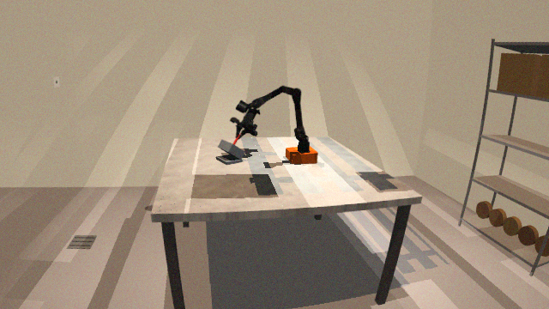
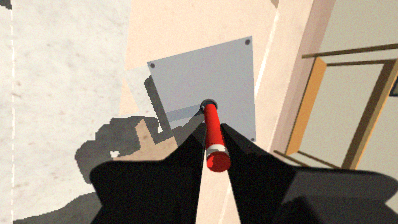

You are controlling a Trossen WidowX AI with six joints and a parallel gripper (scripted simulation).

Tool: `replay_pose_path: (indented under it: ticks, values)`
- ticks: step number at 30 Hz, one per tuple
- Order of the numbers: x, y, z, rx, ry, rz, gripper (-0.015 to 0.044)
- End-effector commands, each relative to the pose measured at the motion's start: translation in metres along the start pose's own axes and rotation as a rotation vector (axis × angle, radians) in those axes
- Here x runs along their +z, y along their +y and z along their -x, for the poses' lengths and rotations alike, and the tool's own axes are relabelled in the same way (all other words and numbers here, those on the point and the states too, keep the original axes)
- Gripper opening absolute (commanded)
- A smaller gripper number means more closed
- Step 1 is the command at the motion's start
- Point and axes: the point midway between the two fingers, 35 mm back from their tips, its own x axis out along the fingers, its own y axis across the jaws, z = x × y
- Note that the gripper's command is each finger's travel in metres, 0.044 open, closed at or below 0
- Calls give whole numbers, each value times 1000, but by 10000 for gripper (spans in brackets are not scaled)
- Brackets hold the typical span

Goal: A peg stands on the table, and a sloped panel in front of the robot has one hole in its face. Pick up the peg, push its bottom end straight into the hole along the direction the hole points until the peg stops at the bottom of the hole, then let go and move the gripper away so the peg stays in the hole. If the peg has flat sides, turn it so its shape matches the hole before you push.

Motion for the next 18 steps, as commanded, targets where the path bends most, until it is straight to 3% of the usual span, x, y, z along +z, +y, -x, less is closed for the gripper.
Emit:
replay_pose_path:
  ticks: [1, 18]
  values:
    - [0, 0, -3, 1, 2, -3, 0]
    - [0, 0, -9, 1, 2, -3, 0]
